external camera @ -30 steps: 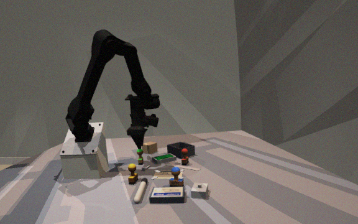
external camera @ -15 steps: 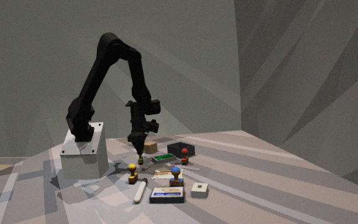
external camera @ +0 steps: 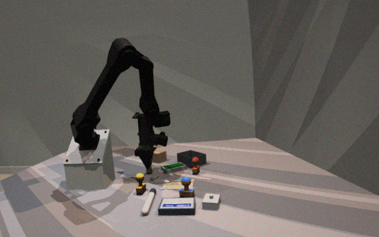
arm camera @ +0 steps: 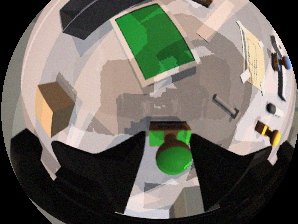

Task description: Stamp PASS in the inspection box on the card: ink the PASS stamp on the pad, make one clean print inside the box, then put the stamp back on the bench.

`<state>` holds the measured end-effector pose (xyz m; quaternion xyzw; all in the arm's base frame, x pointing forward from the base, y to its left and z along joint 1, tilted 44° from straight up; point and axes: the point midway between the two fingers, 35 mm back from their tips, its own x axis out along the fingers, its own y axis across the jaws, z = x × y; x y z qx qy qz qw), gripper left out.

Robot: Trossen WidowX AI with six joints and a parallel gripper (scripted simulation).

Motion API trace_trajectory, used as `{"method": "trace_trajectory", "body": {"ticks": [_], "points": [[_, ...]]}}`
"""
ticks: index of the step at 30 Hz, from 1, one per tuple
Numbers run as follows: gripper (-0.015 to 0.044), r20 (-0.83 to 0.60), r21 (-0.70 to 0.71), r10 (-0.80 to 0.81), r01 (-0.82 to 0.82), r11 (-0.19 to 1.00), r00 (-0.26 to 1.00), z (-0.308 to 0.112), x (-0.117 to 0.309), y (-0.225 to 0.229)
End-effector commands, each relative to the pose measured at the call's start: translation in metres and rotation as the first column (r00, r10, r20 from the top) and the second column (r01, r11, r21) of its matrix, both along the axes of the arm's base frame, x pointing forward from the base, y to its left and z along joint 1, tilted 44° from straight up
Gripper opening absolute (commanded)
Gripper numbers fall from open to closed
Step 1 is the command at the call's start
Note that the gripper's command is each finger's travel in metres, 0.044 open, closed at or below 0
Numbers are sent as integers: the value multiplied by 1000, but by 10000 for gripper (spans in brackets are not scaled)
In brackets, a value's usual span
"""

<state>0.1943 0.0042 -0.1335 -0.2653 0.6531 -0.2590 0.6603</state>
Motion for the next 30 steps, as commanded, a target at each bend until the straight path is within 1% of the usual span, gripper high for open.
{"method": "trace_trajectory", "body": {"ticks": [1, 15, 19, 20, 30], "points": [[215, -5, -4, 3, -3, 1000, 1000, -1, -1, -3], [122, 0, -1, 1, -1, 1000, 1000, 0, 0, 0], [17, 0, -1, 1, -1, 1000, 1000, 1, 0, 0], [0, 0, -1, 1, -1, 1000, 1000, 1, 0, 1], [0, 0, -1, 1, -1, 1000, 1000, 4, 1, 4]]}}
